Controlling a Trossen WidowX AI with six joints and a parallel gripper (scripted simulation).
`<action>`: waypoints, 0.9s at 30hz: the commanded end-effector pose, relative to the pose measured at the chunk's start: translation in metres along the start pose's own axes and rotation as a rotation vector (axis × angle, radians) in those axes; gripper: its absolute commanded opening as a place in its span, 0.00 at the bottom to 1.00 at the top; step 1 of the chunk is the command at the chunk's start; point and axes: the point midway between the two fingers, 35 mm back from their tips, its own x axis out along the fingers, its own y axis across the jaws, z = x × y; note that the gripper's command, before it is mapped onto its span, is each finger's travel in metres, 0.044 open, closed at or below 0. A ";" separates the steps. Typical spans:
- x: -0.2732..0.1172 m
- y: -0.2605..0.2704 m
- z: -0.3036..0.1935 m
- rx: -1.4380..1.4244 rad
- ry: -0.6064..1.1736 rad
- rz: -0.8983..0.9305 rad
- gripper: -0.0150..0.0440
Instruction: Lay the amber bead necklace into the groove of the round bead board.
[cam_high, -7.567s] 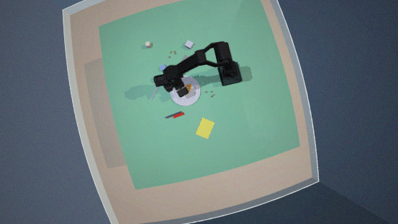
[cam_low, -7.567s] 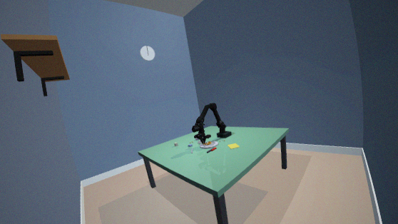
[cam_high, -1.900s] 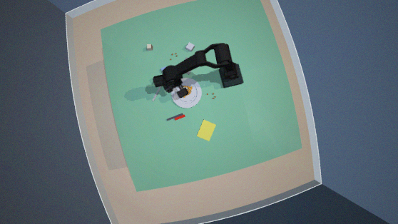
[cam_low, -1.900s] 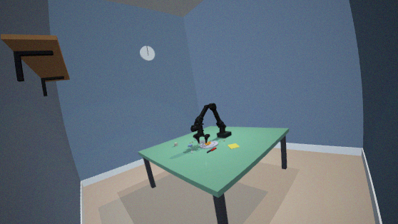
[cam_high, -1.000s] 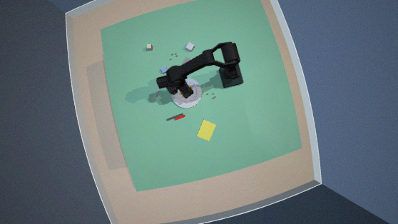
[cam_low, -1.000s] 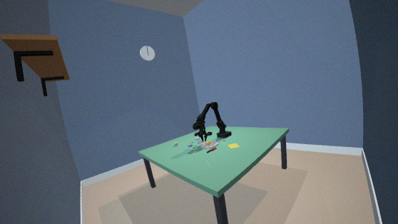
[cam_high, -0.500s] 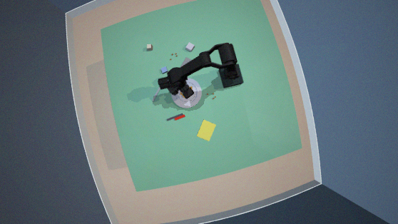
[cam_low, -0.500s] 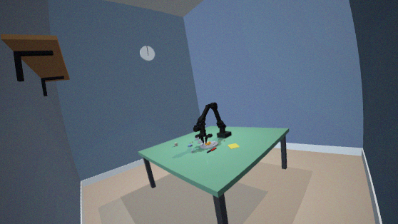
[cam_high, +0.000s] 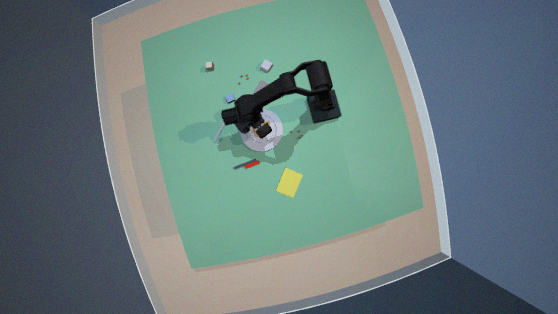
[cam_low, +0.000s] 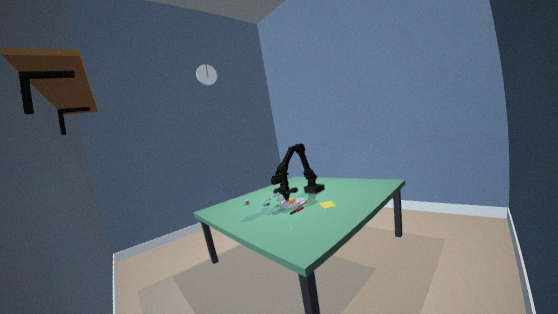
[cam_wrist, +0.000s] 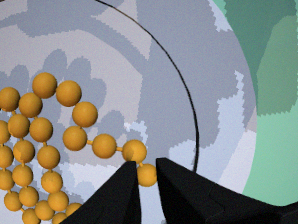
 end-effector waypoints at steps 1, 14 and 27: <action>0.000 0.000 0.000 0.000 0.001 -0.001 0.28; 0.000 0.000 0.000 0.000 0.001 -0.001 0.25; -0.006 -0.013 -0.004 -0.004 0.008 0.004 0.25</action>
